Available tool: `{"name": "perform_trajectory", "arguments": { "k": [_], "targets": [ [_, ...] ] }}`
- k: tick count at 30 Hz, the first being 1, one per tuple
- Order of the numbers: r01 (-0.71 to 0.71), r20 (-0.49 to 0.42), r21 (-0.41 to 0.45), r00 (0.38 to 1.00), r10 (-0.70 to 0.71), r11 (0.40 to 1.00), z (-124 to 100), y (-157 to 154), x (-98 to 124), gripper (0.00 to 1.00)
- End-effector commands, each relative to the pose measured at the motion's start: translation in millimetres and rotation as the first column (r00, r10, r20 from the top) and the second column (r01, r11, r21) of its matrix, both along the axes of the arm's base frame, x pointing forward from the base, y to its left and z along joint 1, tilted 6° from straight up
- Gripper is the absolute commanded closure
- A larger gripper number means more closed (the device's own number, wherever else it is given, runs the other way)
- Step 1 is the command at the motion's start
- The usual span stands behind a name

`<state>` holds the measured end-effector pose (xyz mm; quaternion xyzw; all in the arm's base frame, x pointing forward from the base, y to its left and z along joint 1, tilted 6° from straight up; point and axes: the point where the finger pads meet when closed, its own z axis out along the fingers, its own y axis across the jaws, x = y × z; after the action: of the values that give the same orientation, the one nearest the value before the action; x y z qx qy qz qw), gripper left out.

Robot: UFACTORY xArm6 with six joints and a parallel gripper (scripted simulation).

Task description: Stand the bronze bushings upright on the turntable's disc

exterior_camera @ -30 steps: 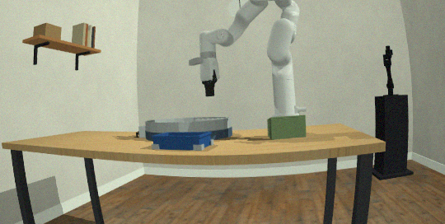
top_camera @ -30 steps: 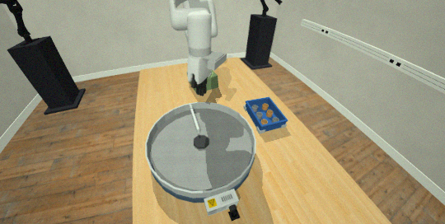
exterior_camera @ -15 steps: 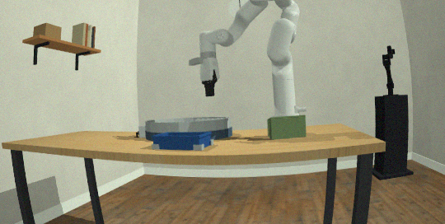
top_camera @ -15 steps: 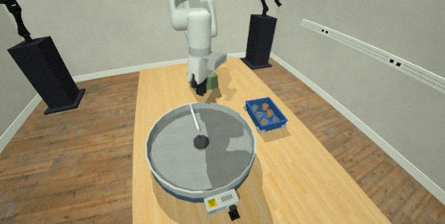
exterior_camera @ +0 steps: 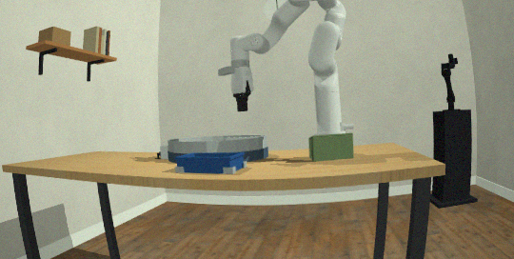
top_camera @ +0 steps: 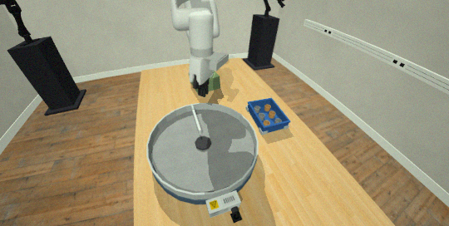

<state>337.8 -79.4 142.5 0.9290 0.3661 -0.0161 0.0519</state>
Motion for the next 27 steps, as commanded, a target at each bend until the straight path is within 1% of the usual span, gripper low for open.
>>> {"name": "perform_trajectory", "arguments": {
  "k": [1,15,16,17,19,20,21,23,25,27],
  "targets": [
    [0.0,0.004,-0.001,1.0,0.0,1.0,1,0,1,0.86],
    [0.0,0.004,-0.001,1.0,0.0,1.0,1,0,1,0.86],
    [0.0,0.004,-0.001,1.0,0.0,1.0,1,0,1,0.59],
    [0.0,0.004,-0.001,1.0,0.0,1.0,1,2,2,0.59],
    [0.0,0.004,0.0,1.0,0.0,1.0,-4,14,4,0.59],
    [0.0,0.004,0.0,1.0,0.0,1.0,-8,26,6,0.59],
    [0.0,0.004,-0.001,1.0,0.0,1.0,-13,42,8,0.59],
    [0.0,0.004,-0.001,1.0,0.0,1.0,-27,83,15,0.59],
    [0.0,0.004,-0.001,1.0,0.0,1.0,-34,107,19,0.59],
    [0.0,0.004,-0.001,1.0,0.0,1.0,-34,107,19,0.59]
  ]
}}
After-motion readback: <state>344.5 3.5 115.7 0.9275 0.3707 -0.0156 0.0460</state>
